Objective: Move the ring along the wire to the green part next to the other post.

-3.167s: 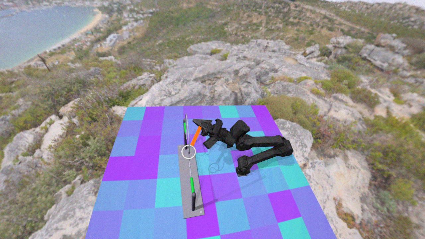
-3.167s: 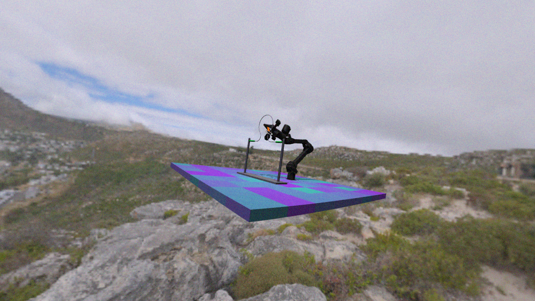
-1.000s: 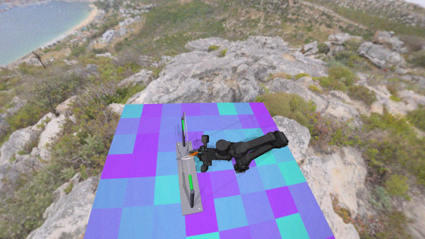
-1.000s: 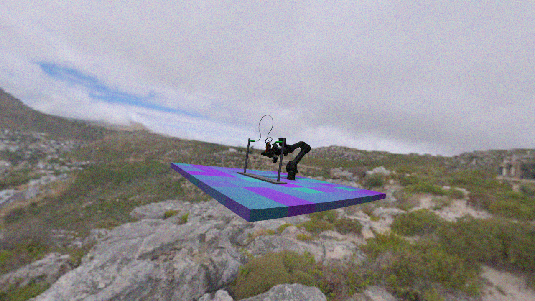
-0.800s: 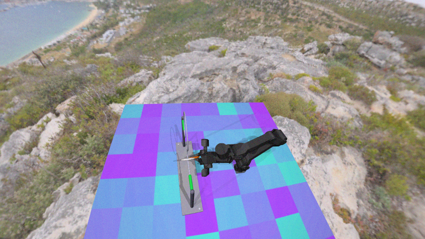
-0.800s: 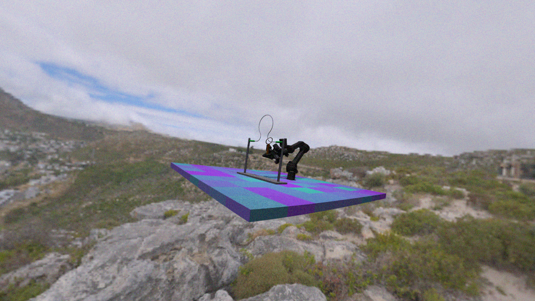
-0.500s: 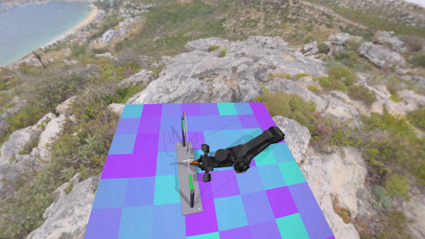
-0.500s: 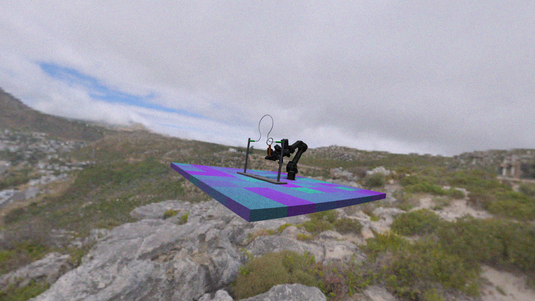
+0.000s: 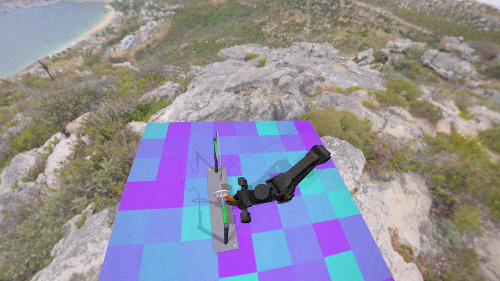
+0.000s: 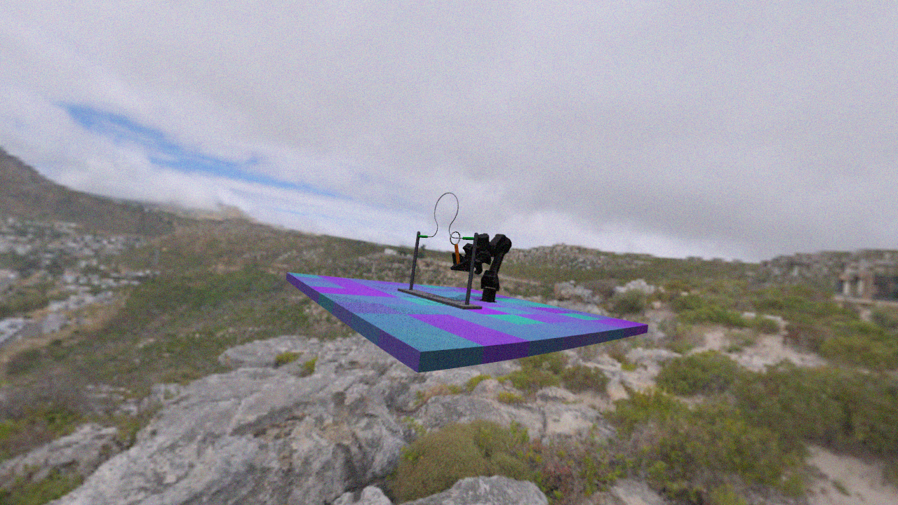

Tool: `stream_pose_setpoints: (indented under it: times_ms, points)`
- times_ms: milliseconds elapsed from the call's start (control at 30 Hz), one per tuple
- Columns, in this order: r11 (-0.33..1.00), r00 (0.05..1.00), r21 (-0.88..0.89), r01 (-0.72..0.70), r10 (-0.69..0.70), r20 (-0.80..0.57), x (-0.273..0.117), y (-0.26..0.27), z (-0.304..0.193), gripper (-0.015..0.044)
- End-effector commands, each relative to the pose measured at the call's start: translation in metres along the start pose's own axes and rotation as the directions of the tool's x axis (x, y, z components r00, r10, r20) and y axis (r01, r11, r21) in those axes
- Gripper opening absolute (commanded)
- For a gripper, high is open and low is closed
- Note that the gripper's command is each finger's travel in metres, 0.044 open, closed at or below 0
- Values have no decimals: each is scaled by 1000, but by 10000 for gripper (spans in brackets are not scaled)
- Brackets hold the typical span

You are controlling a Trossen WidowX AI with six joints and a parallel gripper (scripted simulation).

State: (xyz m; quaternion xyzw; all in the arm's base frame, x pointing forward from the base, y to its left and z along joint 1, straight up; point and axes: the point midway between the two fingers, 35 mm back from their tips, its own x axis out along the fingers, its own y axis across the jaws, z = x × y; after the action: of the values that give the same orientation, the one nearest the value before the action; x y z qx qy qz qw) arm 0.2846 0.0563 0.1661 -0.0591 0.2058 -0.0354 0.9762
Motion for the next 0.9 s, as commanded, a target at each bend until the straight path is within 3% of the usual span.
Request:
stream_pose_setpoints:
  times_ms: [0,867]
  points:
    - [999,1000,40,-11,11,-4,-1,9,1,-150]
    - [996,999,86,-31,32,-8,-6,41,3,-150]
